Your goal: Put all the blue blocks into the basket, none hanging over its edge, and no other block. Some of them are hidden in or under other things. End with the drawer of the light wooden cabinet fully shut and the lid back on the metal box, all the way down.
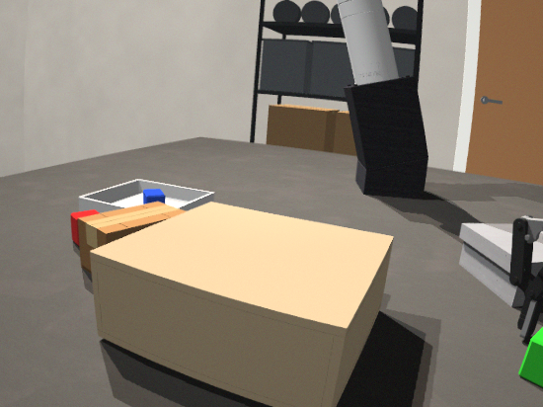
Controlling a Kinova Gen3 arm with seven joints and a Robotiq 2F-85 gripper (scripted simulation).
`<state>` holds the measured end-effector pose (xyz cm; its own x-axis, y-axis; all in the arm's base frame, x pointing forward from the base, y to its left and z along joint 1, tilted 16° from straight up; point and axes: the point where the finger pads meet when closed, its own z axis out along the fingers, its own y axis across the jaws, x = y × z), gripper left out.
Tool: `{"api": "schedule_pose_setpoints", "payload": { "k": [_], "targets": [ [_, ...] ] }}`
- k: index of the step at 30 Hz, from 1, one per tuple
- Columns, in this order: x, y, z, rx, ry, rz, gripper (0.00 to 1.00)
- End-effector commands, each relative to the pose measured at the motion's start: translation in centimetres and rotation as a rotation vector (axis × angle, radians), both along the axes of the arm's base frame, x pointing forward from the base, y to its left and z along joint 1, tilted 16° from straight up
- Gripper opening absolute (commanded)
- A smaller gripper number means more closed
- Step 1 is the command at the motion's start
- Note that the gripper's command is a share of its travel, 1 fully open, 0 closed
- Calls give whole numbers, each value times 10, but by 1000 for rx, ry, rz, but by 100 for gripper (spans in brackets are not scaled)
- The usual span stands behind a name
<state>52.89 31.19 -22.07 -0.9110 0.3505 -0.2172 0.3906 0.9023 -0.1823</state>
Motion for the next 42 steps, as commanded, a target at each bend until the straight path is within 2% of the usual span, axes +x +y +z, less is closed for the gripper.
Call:
{"api": "schedule_pose_setpoints", "payload": {
  "k": [1,21,22,42],
  "targets": [
    [1,1,1,2,-1,1,64],
    [1,1,1,2,-1,1,64],
    [1,1,1,2,-1,1,10],
    [1,1,1,2,-1,1,10]
  ]
}}
